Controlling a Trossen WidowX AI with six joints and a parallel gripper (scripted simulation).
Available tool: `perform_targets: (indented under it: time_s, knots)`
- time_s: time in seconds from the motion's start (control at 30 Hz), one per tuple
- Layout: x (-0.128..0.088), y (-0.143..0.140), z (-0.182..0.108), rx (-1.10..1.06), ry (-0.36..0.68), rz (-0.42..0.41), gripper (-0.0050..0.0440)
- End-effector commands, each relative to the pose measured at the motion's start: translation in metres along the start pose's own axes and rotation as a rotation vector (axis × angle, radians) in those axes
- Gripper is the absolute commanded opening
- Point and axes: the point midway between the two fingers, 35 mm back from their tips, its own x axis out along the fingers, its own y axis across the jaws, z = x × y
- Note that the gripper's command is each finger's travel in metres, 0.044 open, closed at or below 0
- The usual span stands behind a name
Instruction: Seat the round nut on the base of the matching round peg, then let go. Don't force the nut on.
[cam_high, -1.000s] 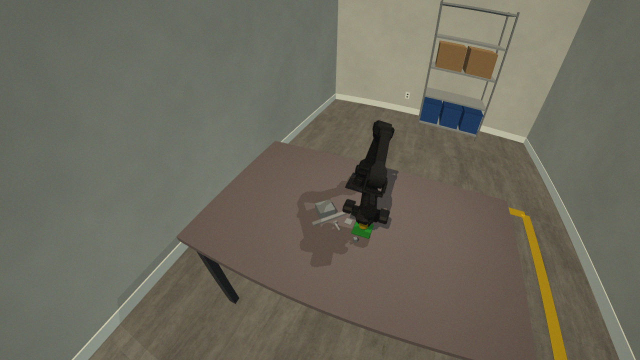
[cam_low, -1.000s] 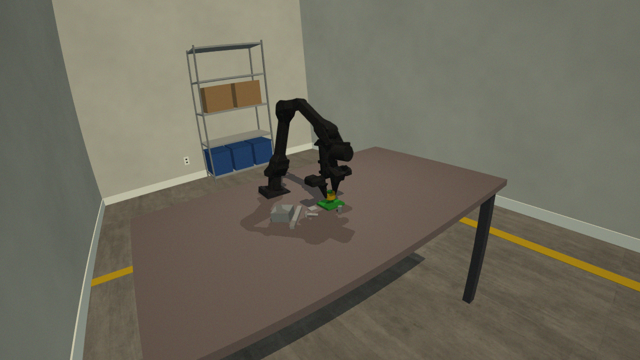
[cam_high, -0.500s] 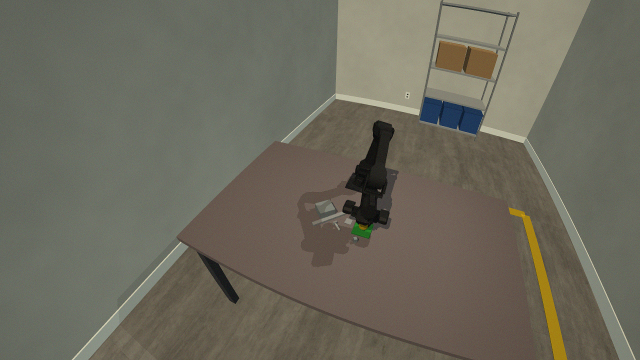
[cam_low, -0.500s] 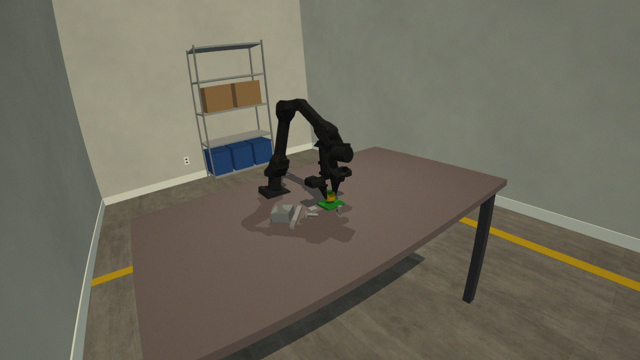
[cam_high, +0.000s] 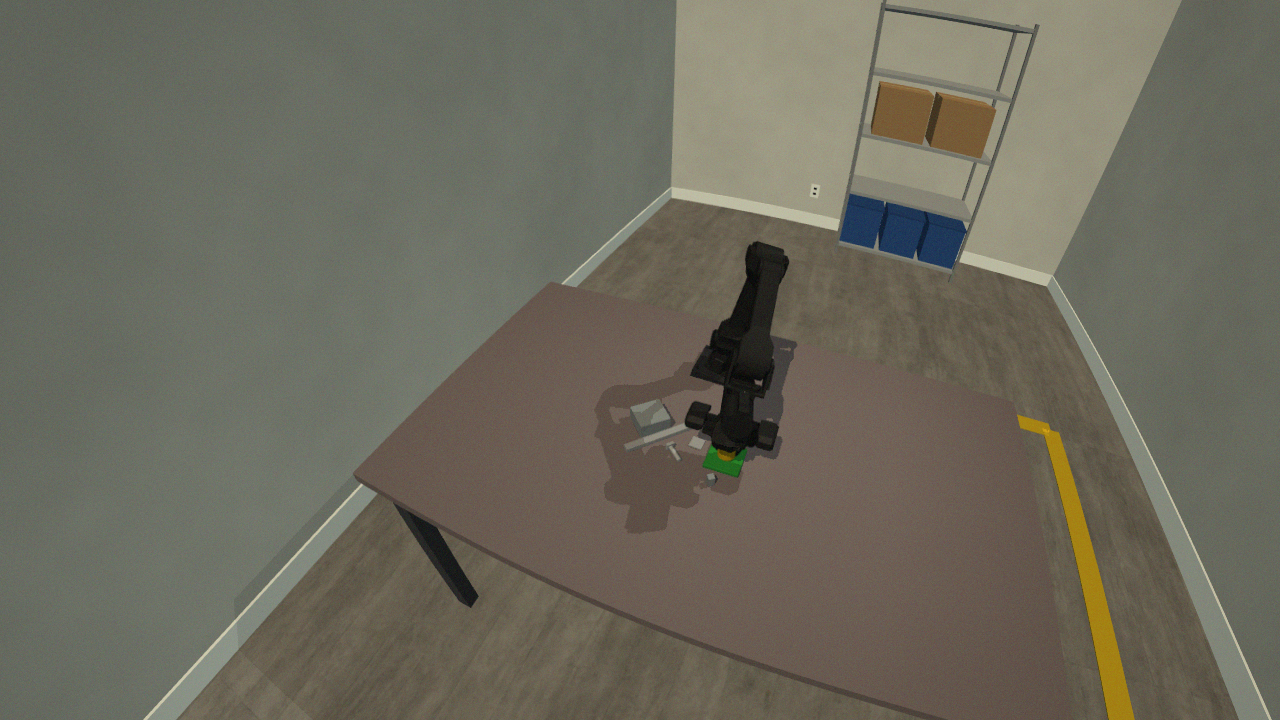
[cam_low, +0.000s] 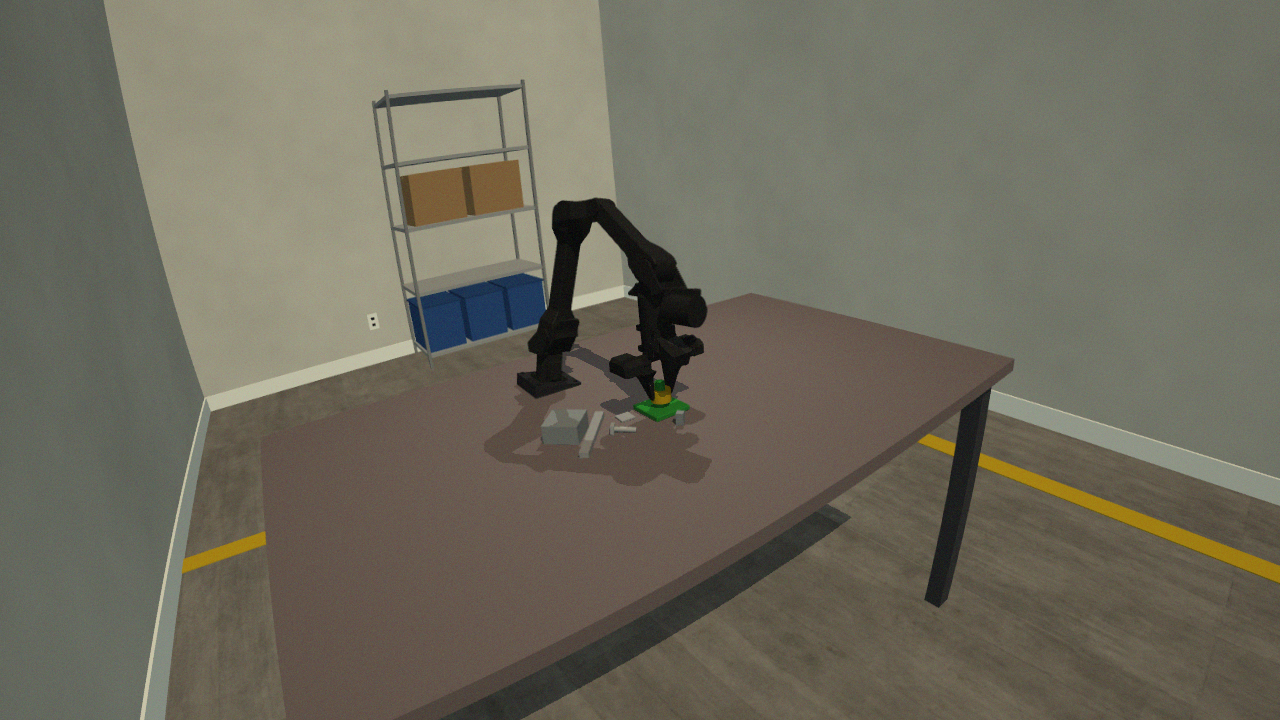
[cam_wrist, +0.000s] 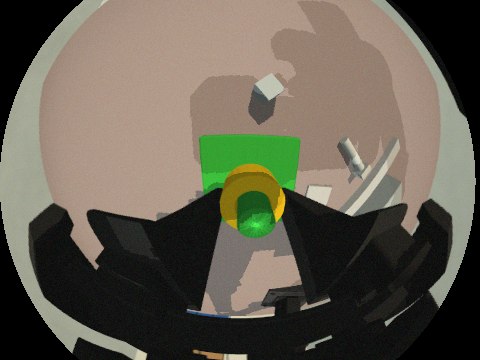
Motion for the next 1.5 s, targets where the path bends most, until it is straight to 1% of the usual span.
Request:
perform_targets:
  time_s: [0.0, 0.83, 1.4, 1.43, 1.47]
  knots:
    - [-0.0038, 0.0013, 0.0028, 0.000, -0.019, 0.003, -0.0050]
    - [0.0033, 0.0013, 0.0029, 0.000, -0.019, 0.003, -0.0050]
    - [0.0021, 0.0017, 0.0030, -0.004, -0.021, 0.005, -0.0050]
    - [0.0021, 0.0017, 0.0030, -0.004, -0.021, 0.005, 0.0024]
    - [0.0021, 0.0017, 0.0030, -0.004, -0.021, 0.005, 0.0048]
